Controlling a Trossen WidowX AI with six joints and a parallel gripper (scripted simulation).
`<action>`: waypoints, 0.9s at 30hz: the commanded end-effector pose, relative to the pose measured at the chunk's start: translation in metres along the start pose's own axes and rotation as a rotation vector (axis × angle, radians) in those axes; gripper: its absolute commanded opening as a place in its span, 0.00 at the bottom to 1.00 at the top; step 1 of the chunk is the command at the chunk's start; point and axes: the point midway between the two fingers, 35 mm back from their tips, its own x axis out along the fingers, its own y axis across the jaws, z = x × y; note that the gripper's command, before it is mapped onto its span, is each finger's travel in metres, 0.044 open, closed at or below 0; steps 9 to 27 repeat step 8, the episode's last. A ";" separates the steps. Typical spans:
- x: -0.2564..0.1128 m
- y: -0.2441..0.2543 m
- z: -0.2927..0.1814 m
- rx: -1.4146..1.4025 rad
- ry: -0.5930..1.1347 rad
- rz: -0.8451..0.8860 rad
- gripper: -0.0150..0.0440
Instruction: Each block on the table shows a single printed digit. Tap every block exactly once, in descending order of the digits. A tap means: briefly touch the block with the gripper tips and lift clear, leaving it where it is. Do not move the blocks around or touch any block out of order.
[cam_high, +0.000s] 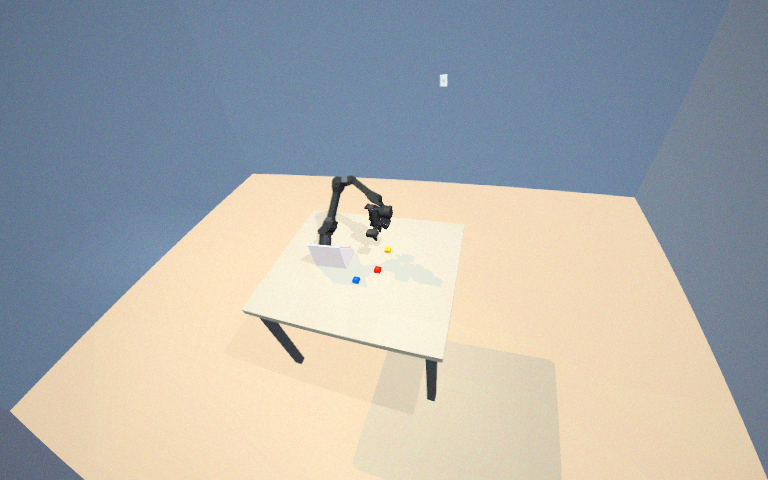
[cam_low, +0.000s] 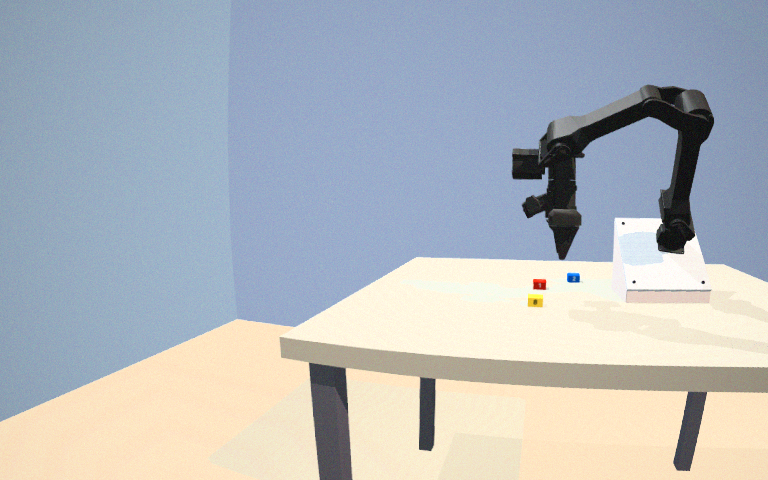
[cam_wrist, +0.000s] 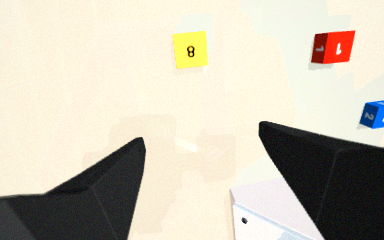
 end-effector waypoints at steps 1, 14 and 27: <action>-0.017 0.050 -0.033 0.008 0.006 0.019 0.93; -0.021 0.058 -0.039 0.009 0.007 0.023 0.93; -0.021 0.058 -0.039 0.009 0.007 0.023 0.93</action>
